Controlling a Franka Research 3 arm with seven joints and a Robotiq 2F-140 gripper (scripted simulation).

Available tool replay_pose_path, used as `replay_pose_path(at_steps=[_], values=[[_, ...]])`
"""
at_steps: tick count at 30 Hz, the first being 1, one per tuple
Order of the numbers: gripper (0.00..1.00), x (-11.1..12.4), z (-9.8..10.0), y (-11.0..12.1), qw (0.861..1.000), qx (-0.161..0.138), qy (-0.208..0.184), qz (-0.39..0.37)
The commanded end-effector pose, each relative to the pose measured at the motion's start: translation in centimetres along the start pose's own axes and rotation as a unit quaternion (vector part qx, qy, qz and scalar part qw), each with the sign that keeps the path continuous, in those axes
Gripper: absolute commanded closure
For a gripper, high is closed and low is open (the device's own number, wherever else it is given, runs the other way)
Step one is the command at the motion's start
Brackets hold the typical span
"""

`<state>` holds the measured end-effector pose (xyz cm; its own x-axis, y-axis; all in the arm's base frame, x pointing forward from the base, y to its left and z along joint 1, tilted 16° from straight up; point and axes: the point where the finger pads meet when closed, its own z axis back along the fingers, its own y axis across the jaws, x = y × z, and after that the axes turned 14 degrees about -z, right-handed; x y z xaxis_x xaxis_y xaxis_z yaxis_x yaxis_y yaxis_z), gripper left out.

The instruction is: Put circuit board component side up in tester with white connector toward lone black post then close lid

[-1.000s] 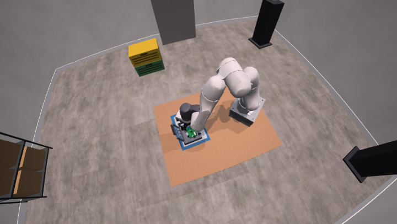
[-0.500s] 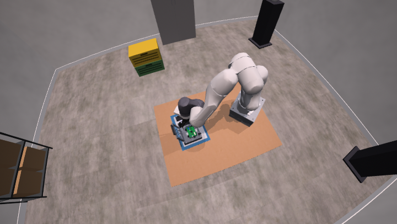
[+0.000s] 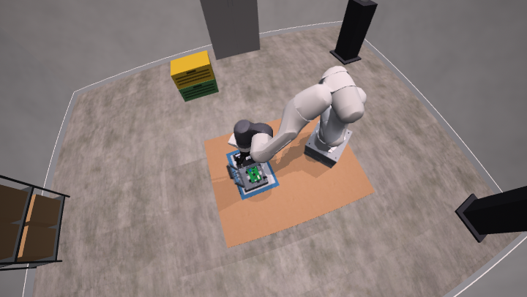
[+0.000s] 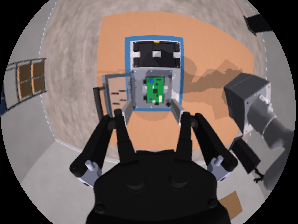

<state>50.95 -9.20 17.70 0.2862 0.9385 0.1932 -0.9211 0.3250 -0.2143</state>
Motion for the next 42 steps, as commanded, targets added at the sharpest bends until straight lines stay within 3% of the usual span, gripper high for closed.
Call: replay_pose_path(at_steps=[1, 12, 20, 21, 42], values=[[0.42, 0.0, 1.4, 1.0, 1.000, 0.017, -0.002, -0.005], [0.42, 0.0, 3.6, 0.9, 1.000, 0.017, -0.002, -0.005], [0.42, 0.0, 4.0, 0.9, 1.000, 0.017, -0.002, -0.005], [0.70, 0.0, 4.0, 0.9, 1.000, 0.017, -0.002, -0.005], [0.70, 0.0, 4.0, 0.9, 1.000, 0.017, -0.002, -0.005]])
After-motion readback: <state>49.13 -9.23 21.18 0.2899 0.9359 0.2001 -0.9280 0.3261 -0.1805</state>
